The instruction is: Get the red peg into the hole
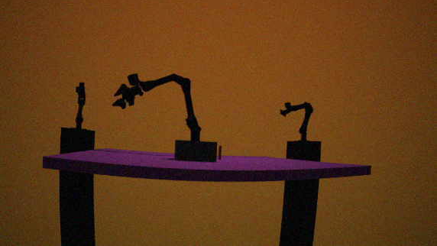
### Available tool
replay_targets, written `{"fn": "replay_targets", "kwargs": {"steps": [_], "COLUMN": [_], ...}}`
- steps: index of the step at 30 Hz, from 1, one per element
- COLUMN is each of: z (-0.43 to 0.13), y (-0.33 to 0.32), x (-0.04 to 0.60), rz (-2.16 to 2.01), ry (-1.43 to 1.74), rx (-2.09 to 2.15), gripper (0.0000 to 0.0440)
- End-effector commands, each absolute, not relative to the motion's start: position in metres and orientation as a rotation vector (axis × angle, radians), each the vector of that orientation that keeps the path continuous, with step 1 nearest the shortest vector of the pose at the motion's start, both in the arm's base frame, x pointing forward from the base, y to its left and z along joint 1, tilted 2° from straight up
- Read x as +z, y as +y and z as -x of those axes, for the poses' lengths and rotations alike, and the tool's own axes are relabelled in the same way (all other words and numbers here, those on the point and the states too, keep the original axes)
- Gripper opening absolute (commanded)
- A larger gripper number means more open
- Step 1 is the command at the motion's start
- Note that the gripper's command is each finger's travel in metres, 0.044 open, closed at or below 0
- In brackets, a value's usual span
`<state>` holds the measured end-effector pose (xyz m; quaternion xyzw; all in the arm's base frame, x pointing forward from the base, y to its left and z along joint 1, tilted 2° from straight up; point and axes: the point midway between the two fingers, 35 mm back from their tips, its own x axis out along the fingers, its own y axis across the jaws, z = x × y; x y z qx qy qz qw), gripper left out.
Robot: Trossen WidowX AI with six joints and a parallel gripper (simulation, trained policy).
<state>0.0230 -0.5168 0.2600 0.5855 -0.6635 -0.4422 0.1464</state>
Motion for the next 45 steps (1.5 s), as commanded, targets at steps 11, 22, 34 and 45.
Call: {"fn": "replay_targets", "kwargs": {"steps": [11, 22, 34, 45], "z": [-0.139, -0.219, -0.282, -0.321], "y": [-0.474, -0.415, -0.337, -0.257], "x": [0.229, 0.212, 0.198, 0.188], "rz": [-1.732, -1.680, -1.554, -1.399], "ry": [-1.354, -0.873, -0.378, 0.034], "rx": [-1.549, -1.649, -1.641, -1.549], "gripper": [0.0440, 0.0440, 0.0440, 0.0440]}}
